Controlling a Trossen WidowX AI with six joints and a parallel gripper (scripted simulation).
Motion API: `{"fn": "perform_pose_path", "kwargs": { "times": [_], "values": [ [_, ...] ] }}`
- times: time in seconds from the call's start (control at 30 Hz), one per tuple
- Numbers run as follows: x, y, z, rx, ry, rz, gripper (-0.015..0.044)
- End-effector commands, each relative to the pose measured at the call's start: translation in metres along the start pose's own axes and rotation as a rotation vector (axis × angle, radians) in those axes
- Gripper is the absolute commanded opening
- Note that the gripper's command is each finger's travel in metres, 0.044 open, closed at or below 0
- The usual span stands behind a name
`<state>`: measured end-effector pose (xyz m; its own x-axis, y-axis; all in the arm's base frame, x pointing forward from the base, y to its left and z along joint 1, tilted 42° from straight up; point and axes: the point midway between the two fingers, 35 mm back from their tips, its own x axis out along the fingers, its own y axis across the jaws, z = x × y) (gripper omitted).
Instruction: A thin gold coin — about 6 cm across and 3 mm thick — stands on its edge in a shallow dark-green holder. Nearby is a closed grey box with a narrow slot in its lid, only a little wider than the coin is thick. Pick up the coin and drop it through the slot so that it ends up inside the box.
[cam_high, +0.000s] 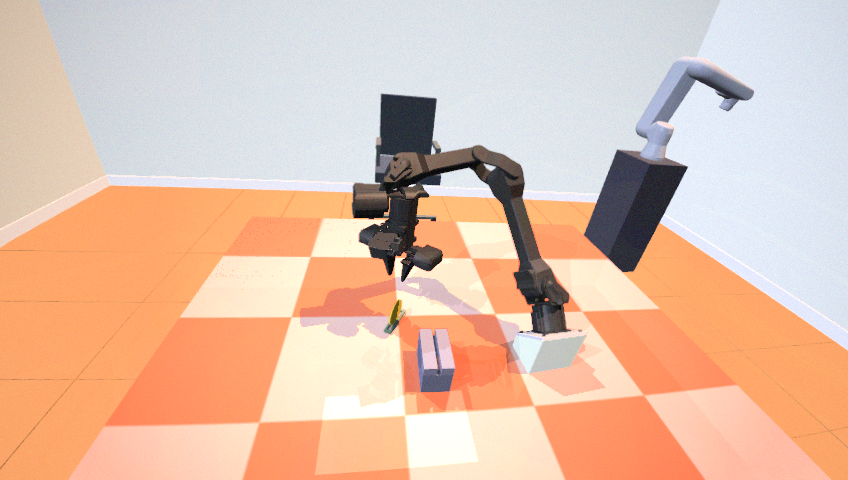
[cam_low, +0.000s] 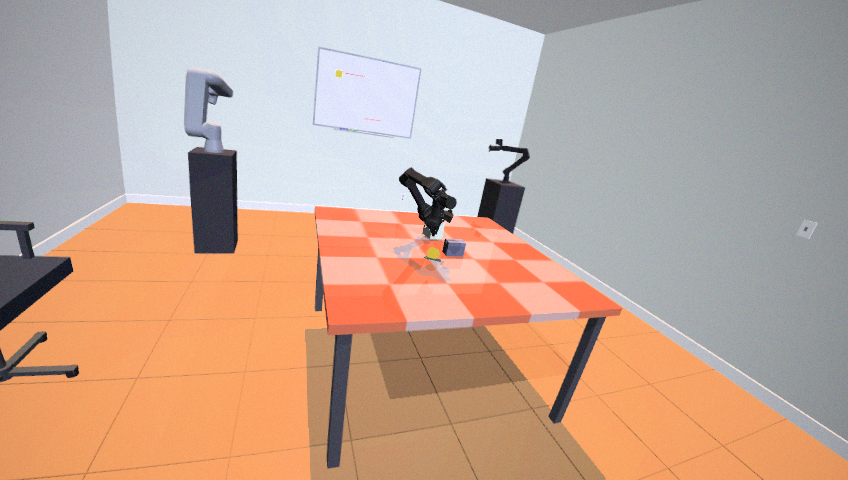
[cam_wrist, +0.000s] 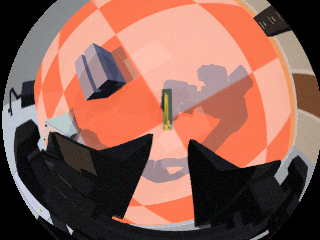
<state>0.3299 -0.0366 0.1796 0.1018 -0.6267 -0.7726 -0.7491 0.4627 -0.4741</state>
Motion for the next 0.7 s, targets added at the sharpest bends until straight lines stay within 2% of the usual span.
{"fn": "perform_pose_path", "kwargs": {
  "times": [0.0, 0.17, 0.3, 0.67],
  "values": [
    [-0.001, 0.007, 0.010, -0.162, 0.063, 0.006, 0.0161],
    [0.001, 0.008, 0.010, -0.162, 0.063, 0.006, 0.0161],
    [0.032, 0.007, 0.008, -0.161, 0.064, 0.005, 0.0161],
    [0.052, 0.009, 0.008, -0.161, 0.064, 0.005, 0.0161]
  ]
}}
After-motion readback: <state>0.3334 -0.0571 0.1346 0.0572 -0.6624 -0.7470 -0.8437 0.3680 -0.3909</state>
